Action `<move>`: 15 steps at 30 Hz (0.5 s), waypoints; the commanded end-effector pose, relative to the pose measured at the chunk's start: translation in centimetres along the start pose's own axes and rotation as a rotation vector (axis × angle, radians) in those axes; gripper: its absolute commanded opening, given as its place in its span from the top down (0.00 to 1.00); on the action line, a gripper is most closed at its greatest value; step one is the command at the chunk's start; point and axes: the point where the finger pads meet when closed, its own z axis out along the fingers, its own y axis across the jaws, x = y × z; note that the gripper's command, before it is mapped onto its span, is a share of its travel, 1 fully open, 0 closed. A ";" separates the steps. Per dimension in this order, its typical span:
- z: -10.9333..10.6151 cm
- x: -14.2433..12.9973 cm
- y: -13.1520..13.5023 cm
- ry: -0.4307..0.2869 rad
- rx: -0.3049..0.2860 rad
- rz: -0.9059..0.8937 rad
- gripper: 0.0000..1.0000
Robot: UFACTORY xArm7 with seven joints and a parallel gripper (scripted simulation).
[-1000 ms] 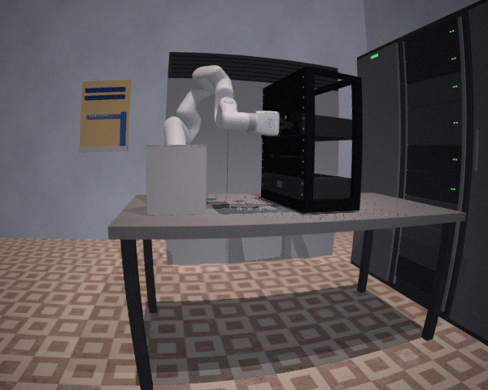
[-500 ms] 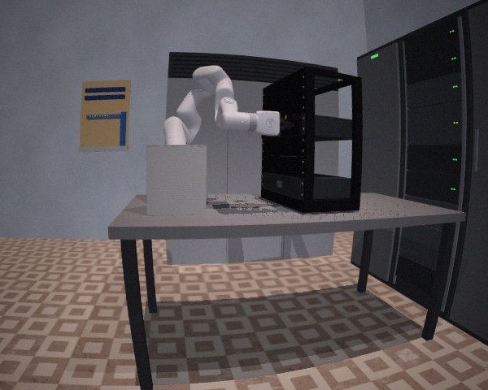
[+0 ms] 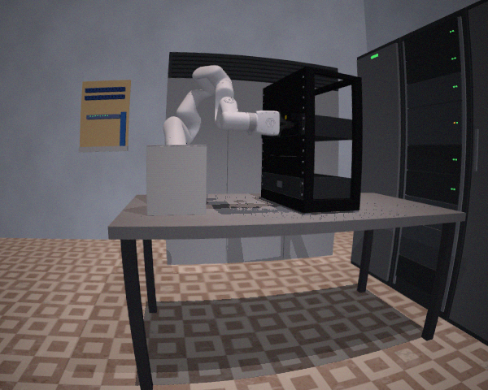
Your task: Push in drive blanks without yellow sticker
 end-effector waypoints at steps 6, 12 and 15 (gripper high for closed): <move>-2.8 0.1 0.1 0.002 -0.002 -0.001 1.00; -6.4 0.1 0.1 0.002 -0.002 -0.001 1.00; -7.8 0.1 0.1 0.002 -0.002 -0.001 1.00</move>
